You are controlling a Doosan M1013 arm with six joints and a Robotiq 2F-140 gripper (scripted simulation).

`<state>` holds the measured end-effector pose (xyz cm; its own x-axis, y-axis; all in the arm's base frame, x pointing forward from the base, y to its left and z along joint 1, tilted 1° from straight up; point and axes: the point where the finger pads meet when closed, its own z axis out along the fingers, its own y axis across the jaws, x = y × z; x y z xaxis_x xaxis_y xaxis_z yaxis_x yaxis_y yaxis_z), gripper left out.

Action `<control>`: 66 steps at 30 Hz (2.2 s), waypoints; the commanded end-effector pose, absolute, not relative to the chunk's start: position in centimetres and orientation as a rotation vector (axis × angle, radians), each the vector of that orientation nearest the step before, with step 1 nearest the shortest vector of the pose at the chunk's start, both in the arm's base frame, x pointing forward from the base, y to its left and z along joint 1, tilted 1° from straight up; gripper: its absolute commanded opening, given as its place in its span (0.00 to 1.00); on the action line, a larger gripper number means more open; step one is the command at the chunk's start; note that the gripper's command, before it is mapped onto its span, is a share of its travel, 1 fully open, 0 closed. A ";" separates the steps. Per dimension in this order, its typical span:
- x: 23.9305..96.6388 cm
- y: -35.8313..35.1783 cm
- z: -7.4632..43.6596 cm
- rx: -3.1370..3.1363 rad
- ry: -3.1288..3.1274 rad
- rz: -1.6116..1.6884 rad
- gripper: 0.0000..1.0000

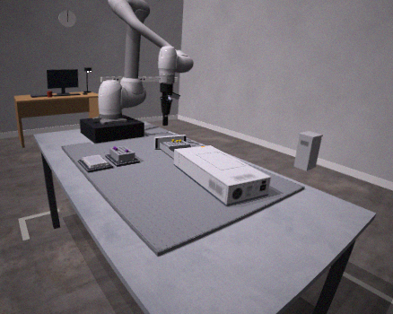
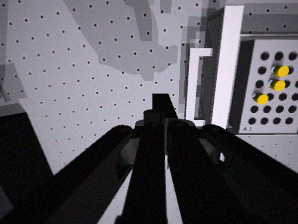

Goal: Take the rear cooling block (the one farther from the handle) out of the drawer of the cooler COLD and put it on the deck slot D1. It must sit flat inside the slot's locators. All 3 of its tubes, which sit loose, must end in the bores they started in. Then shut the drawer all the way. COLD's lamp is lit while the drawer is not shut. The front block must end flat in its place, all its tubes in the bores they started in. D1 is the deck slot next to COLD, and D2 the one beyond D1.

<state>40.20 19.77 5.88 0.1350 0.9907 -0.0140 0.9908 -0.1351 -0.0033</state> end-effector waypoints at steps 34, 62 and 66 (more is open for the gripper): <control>40.0 19.7 1.2 2.361 2.062 -0.023 0.10; 40.0 19.7 -2.0 2.362 2.062 -0.023 0.10; 40.0 19.6 -2.5 2.362 2.062 -0.023 0.10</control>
